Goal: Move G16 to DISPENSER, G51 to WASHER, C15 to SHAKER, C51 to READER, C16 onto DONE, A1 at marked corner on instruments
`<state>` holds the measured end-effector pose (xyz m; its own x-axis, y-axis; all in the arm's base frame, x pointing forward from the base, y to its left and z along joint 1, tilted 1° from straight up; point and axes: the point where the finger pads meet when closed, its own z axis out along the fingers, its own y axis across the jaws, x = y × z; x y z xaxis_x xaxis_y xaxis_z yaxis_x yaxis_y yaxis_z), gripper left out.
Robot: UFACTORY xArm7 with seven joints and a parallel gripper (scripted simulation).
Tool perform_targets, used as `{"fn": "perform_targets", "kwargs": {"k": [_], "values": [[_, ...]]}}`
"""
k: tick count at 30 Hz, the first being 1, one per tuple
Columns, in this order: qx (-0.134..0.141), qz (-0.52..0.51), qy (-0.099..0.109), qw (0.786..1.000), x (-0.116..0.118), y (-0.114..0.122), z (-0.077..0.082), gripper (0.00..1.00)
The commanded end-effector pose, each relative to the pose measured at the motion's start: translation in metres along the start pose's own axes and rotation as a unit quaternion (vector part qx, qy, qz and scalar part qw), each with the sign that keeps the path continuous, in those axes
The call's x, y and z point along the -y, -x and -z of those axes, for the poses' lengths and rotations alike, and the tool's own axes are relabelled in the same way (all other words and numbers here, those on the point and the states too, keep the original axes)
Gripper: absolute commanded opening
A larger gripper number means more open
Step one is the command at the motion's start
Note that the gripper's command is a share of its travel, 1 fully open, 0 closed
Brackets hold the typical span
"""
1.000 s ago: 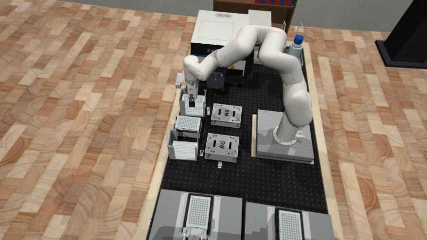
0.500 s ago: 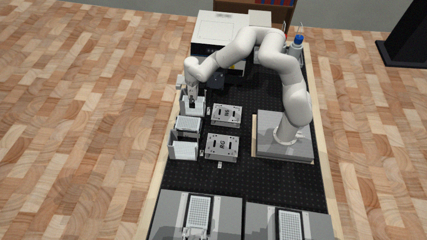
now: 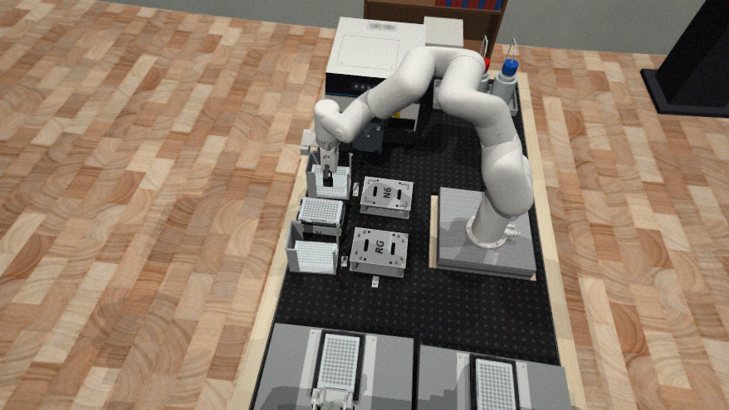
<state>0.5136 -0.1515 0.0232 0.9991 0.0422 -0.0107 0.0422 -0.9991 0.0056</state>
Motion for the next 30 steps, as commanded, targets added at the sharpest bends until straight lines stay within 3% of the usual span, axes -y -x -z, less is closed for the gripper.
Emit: {"fn": "perform_targets", "kwargs": {"k": [1,30], "values": [[-0.003,0.000,0.001,1.000,-0.001,-0.002,0.000,0.00],[-0.003,0.000,0.001,1.000,-0.001,-0.002,-0.018,0.00]]}}
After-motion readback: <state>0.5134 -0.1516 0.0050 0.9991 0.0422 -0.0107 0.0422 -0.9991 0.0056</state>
